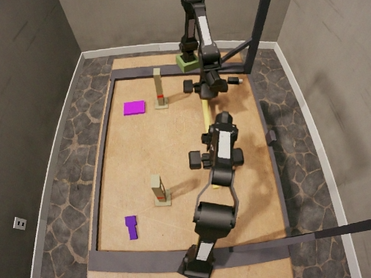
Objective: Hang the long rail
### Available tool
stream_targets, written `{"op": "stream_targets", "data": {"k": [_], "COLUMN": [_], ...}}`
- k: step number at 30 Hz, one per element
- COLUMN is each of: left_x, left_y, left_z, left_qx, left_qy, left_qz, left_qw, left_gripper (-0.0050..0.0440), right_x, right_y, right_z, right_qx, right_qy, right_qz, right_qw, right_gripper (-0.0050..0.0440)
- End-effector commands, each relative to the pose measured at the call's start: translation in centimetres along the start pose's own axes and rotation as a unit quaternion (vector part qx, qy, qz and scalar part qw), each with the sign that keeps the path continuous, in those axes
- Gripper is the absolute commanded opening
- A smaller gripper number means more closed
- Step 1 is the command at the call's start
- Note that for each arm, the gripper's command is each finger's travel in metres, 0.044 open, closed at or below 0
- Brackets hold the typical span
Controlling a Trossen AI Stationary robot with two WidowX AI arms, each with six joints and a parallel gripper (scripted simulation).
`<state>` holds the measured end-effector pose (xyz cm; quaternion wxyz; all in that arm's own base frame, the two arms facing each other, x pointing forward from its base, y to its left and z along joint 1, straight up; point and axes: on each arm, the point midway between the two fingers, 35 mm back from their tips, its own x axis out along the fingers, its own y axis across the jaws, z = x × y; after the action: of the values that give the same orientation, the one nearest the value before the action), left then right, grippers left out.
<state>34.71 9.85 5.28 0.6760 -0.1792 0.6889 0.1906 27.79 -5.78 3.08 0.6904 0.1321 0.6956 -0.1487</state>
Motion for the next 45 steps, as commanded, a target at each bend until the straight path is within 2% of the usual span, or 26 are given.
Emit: {"op": "stream_targets", "data": {"k": [1, 3, 6, 18, 20, 24, 45], "left_x": [-1.27, -1.27, -1.26, -1.16, -1.16, -1.12, -0.71], "left_y": [0.15, 0.15, 0.34, 0.88, 0.88, 1.01, 1.03], "left_z": [0.13, 0.13, 0.13, 0.15, 0.15, 0.15, 0.16], "left_qx": [0.003, 0.003, 0.004, 0.006, 0.006, 0.007, 0.007], "left_qy": [-0.018, -0.018, -0.018, -0.018, -0.018, -0.018, -0.018], "left_qz": [-0.043, -0.043, -0.074, -0.168, -0.168, -0.191, -0.194], "left_qw": [0.999, 0.999, 0.997, 0.986, 0.986, 0.982, 0.981], "left_gripper": [-0.0050, -0.0050, -0.0050, -0.0050, -0.0050, -0.0050, -0.0050], "right_x": [-0.84, -0.84, -0.82, -0.72, -0.72, -0.65, -0.25], "right_y": [-0.27, -0.27, -0.50, -1.02, -1.02, -1.20, -1.20], "right_z": [0.39, 0.39, 0.39, 0.39, 0.39, 0.39, 0.39], "right_qx": [0.001, 0.001, 0.000, -0.001, -0.001, -0.002, -0.002], "right_qy": [-0.017, -0.017, -0.017, -0.018, -0.018, -0.017, -0.018], "right_qz": [0.037, 0.037, 0.074, 0.159, 0.159, 0.189, 0.194], "right_qw": [0.999, 0.999, 0.997, 0.987, 0.987, 0.982, 0.981], "right_gripper": [-0.0050, -0.0050, -0.0050, -0.0050, -0.0050, -0.0050, -0.0050]}}
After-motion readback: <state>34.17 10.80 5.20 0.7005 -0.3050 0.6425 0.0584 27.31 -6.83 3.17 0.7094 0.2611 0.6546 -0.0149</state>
